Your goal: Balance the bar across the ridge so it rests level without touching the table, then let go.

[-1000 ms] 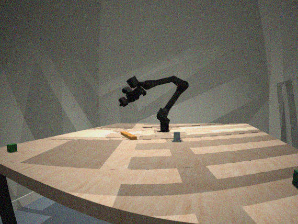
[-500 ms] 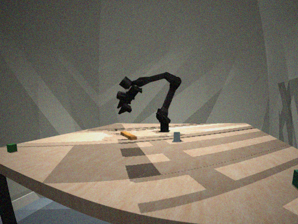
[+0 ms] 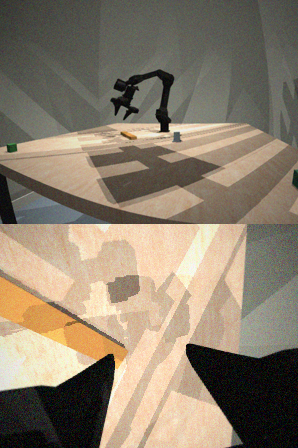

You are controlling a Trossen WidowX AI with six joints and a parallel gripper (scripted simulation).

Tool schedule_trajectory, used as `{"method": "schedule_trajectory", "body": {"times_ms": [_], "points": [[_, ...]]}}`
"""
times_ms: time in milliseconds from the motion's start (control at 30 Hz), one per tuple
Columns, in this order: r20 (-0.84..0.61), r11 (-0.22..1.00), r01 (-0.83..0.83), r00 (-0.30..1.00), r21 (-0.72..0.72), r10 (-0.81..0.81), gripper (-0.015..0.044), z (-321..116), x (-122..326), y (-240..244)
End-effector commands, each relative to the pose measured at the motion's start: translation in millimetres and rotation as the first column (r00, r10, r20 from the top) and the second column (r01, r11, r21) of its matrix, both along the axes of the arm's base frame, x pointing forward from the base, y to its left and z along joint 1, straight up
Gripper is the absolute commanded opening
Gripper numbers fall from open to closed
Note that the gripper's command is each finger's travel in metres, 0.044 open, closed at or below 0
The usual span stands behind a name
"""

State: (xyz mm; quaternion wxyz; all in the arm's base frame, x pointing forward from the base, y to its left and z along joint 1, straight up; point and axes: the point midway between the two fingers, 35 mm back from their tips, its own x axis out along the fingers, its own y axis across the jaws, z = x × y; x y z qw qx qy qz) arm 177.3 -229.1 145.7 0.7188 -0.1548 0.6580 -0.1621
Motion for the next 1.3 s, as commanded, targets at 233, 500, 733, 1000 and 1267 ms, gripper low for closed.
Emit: {"method": "schedule_trajectory", "body": {"times_ms": [233, 500, 733, 1000, 1267], "points": [[-0.109, 0.844, -0.46, 0.858, 0.275, 0.502, 0.0315, -21.5, 40.6, 48.4], [-0.079, 0.647, -0.639, 0.684, 0.415, 0.726, 0.0315, -28.8, 56.8, 78.5], [-0.077, 0.643, -0.642, 0.68, 0.417, 0.73, 0.0315, -28.9, 57.1, 79.1], [-0.077, 0.643, -0.642, 0.68, 0.417, 0.73, 0.0315, -56.5, 58.4, 78.3], [-0.077, 0.643, -0.642, 0.68, 0.417, 0.73, 0.0315, -74.1, 57.9, 78.6]]}}
